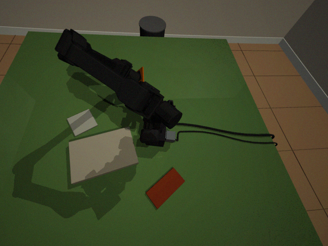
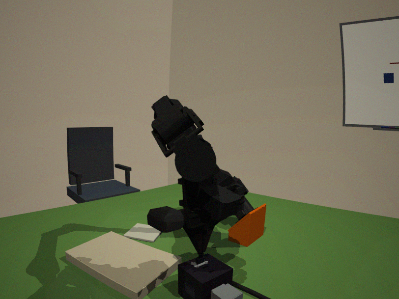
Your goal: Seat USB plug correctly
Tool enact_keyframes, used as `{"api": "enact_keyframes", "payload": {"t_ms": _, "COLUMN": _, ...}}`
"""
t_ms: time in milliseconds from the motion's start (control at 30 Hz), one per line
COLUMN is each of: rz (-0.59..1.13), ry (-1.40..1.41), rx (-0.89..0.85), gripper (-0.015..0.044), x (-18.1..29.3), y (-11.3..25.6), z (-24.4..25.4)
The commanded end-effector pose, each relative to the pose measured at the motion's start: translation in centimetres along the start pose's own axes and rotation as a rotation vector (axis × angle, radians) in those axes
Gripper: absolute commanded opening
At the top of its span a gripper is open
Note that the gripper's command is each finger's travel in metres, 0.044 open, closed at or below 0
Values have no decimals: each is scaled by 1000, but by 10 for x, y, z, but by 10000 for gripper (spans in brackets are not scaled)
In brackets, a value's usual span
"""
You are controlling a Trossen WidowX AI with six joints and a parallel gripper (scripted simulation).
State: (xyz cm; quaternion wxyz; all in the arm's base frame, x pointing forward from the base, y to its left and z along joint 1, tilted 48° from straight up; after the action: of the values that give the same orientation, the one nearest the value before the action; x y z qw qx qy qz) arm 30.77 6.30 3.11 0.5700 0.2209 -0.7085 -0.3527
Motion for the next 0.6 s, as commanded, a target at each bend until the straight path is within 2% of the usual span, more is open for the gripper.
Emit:
{"api": "enact_keyframes", "payload": {"t_ms": 0, "rz": 6, "ry": -1, "rx": -2, "gripper": 0, "x": 2, "y": -2, "z": -1}}
{"api": "enact_keyframes", "payload": {"t_ms": 467, "rz": 6, "ry": -1, "rx": -2, "gripper": 0, "x": 2, "y": -2, "z": -1}}
{"api": "enact_keyframes", "payload": {"t_ms": 567, "rz": 1, "ry": -1, "rx": 2, "gripper": 79, "x": 0, "y": 0, "z": 0}}
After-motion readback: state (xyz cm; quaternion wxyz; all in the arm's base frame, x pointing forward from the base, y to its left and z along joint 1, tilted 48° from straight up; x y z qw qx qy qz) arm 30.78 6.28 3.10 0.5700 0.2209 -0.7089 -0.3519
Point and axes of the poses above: the point midway between the two fingers, 35 mm back from their tips, its own y axis back along the fingers, its own z axis across the jaws, x = y × z, the point moved 4 cm from there along y, back along the fingers, and after that the axes turned 4 degrees about y, right-handed, at the moved point
